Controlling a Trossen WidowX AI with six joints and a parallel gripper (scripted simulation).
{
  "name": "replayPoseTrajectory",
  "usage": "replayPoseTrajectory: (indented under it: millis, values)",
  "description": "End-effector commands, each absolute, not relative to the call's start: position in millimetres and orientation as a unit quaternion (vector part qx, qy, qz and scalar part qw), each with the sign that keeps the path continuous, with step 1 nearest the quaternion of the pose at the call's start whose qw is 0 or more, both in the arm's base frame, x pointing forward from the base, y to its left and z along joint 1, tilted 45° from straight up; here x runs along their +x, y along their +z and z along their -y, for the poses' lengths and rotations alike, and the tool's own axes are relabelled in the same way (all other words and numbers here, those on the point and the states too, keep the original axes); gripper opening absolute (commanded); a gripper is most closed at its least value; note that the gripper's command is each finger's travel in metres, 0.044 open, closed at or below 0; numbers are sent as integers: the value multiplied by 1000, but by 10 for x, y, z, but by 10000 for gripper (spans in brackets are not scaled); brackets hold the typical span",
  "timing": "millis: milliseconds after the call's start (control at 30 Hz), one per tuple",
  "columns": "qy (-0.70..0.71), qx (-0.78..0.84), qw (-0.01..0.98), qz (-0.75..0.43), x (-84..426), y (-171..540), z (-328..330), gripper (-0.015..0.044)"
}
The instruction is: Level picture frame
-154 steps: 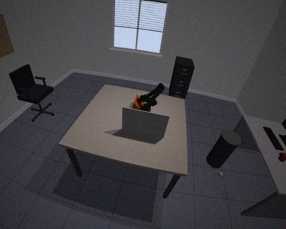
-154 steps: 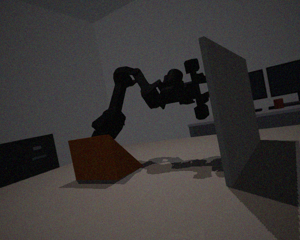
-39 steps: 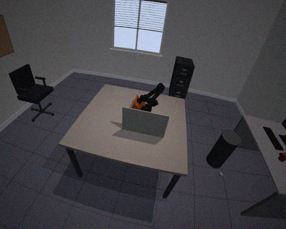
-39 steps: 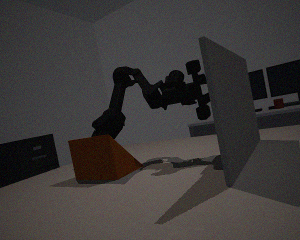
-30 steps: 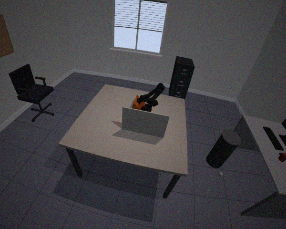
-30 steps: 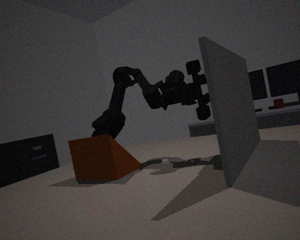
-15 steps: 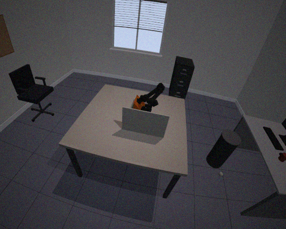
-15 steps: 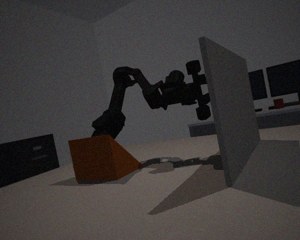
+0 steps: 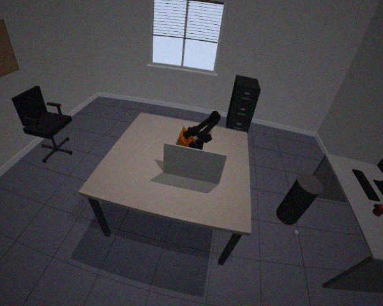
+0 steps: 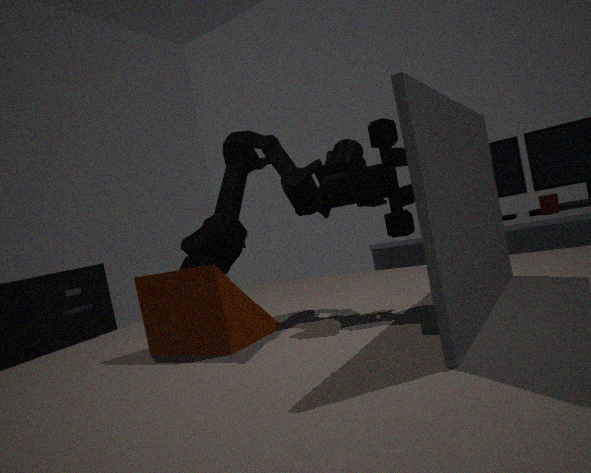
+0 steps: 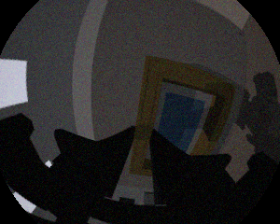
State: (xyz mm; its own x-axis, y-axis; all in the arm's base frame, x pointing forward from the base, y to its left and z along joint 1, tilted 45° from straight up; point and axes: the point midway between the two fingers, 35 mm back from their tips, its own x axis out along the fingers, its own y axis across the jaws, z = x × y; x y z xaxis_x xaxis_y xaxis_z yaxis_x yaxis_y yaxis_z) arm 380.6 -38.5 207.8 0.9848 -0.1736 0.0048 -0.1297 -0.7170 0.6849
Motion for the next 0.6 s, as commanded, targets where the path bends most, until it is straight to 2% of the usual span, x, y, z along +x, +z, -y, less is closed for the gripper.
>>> replayPoseTrajectory:
  millis: [0, 167, 500, 567]
  values:
    - [-31, 920, 382, 82, 3807, 2077, 380, 0]
    - [-32, 916, 391, 82, 3807, 2075, 378, 0]
    - [-32, 920, 381, 81, 3807, 2075, 381, 260]
    - [-32, 920, 381, 81, 3807, 2075, 381, 260]
